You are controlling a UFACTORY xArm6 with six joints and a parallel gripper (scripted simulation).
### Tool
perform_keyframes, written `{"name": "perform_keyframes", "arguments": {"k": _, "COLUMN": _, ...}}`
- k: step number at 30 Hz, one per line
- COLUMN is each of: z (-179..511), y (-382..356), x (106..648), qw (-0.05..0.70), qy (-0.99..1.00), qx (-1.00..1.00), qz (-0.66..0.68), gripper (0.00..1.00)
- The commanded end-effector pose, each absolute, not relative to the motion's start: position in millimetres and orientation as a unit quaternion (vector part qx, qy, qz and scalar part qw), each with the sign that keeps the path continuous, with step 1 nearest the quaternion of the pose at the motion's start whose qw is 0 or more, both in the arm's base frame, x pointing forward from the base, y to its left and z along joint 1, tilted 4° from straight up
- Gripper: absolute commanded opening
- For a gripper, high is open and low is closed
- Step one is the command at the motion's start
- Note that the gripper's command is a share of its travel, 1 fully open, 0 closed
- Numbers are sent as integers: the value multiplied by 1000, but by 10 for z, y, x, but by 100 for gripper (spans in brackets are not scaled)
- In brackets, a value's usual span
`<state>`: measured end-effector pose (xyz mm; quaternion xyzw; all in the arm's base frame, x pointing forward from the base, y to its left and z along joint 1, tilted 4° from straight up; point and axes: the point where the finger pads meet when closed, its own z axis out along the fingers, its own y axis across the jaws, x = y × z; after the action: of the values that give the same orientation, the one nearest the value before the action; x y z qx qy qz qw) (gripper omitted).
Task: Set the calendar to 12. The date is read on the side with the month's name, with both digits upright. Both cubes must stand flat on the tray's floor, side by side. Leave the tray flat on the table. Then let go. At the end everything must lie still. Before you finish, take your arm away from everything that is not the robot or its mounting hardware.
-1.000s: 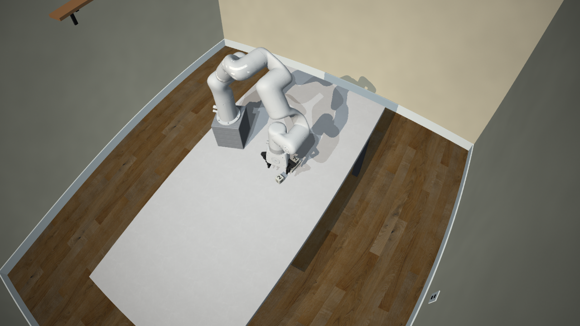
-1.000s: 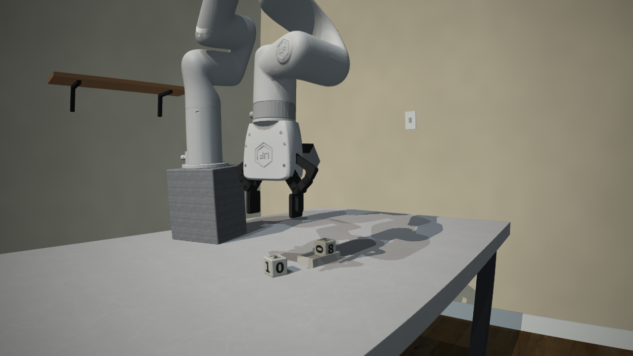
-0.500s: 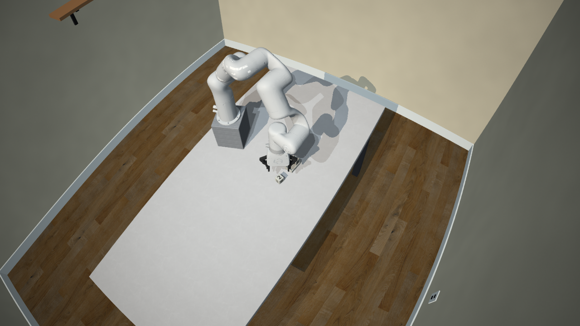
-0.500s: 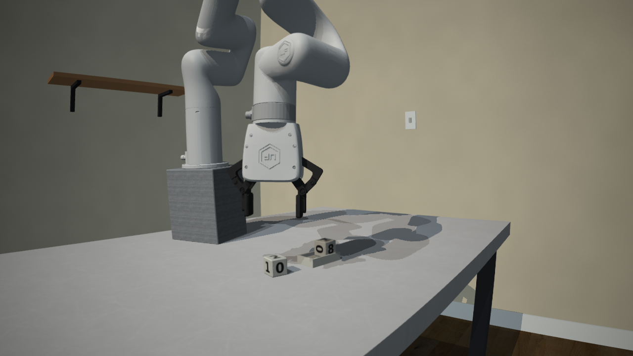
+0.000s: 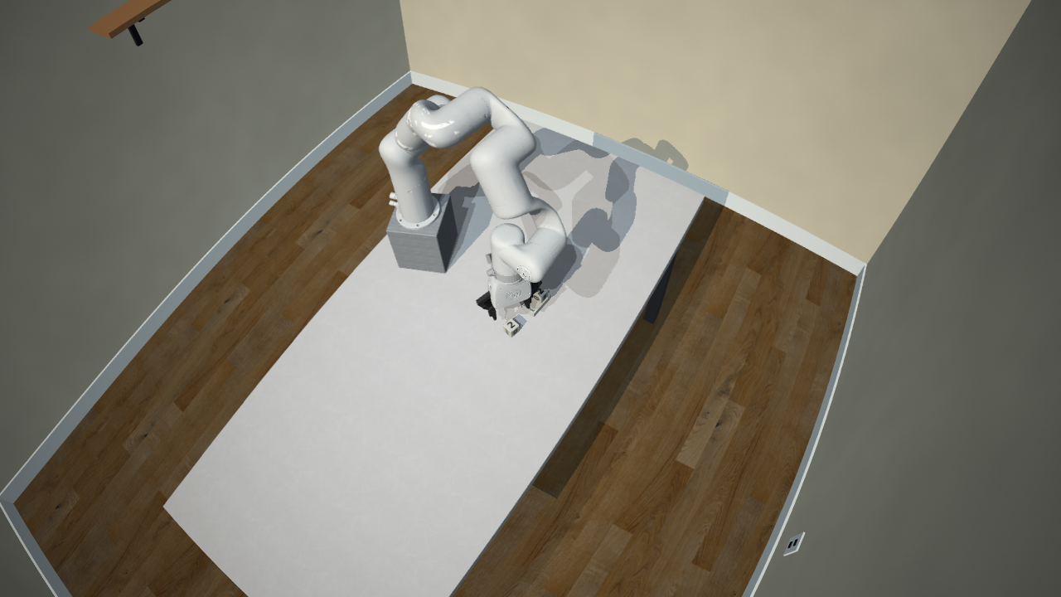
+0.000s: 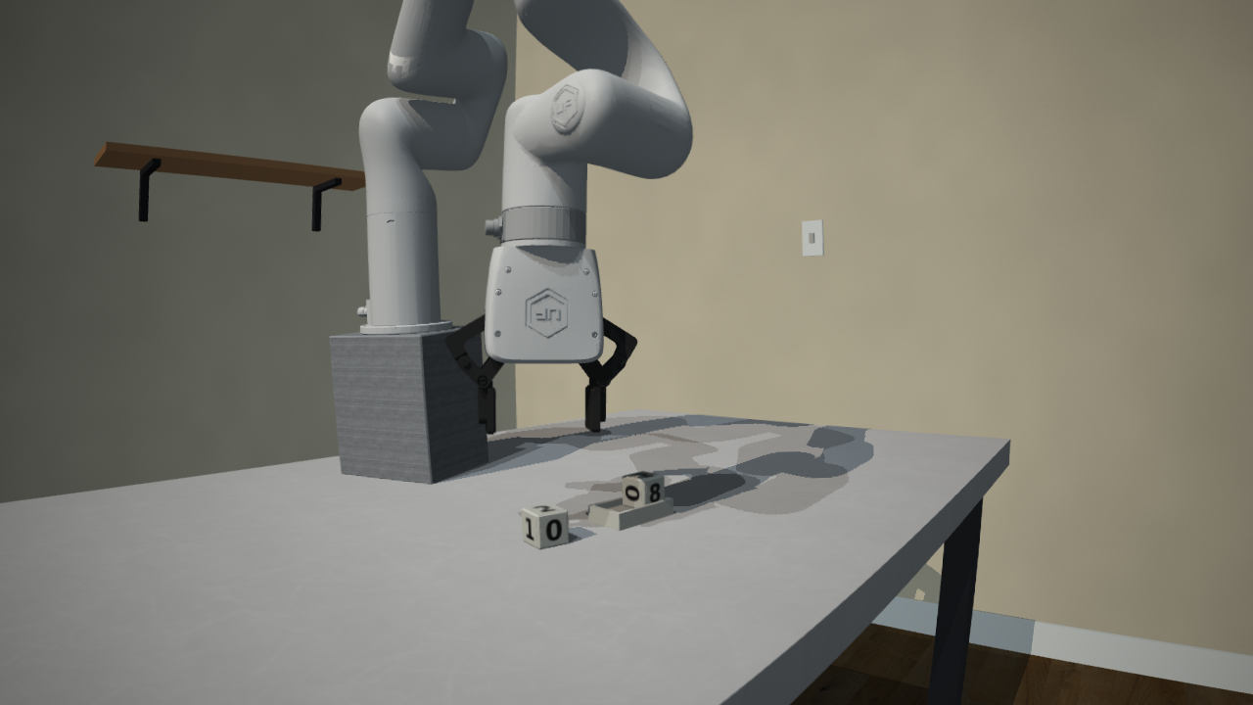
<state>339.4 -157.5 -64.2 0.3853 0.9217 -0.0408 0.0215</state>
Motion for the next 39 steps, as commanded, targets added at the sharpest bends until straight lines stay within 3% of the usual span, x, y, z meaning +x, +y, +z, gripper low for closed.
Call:
{"name": "perform_keyframes", "arguments": {"k": 1, "z": -643, "y": -1579, "x": 3404, "qw": 15, "qy": 952, "qx": 305, "qz": -27, "gripper": 100}}
{"name": "perform_keyframes", "arguments": {"k": 15, "z": -656, "y": -1577, "x": 3403, "qw": 13, "qy": 977, "qx": 212, "qz": -29, "gripper": 100}}
{"name": "perform_keyframes", "arguments": {"k": 16, "z": -656, "y": -1577, "x": 3403, "qw": 13, "qy": 977, "qx": 212, "qz": -29, "gripper": 49}}
{"name": "perform_keyframes", "arguments": {"k": 39, "z": -656, "y": -1577, "x": 3403, "qw": 13, "qy": 977, "qx": 212, "qz": -29, "gripper": 49}}
